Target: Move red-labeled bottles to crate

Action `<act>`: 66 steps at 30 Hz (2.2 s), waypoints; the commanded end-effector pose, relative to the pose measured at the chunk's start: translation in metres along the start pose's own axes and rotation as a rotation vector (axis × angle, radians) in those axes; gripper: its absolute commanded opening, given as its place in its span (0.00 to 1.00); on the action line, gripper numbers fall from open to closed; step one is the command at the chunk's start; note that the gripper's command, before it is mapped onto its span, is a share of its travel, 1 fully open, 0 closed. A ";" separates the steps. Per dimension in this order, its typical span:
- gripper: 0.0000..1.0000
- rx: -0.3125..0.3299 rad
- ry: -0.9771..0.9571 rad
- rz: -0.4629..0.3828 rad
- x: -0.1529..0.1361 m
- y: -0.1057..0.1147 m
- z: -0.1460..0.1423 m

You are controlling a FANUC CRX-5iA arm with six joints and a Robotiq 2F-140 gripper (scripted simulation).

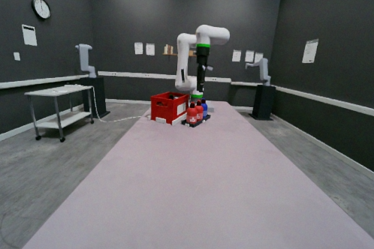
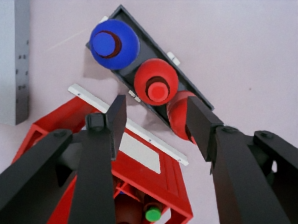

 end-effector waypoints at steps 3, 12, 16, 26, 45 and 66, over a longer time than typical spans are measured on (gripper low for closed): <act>0.44 -0.002 0.000 0.000 0.000 0.001 0.000; 0.44 -0.002 0.000 0.000 0.000 0.001 0.000; 0.44 -0.002 0.000 0.000 0.000 0.000 0.000; 0.44 -0.002 0.000 -0.001 0.000 -0.005 0.001; 0.44 -0.002 0.000 -0.001 -0.001 -0.027 0.002; 0.44 -0.002 0.000 -0.001 -0.001 -0.044 0.003</act>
Point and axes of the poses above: the point where the finger pads meet when closed, its own y axis back along the fingers, its own z axis across the jaws, x = y × z, the point moved 8 cm from there along y, back along the fingers, and after that the axes turned 8 degrees about -y, right-handed, at the moved point
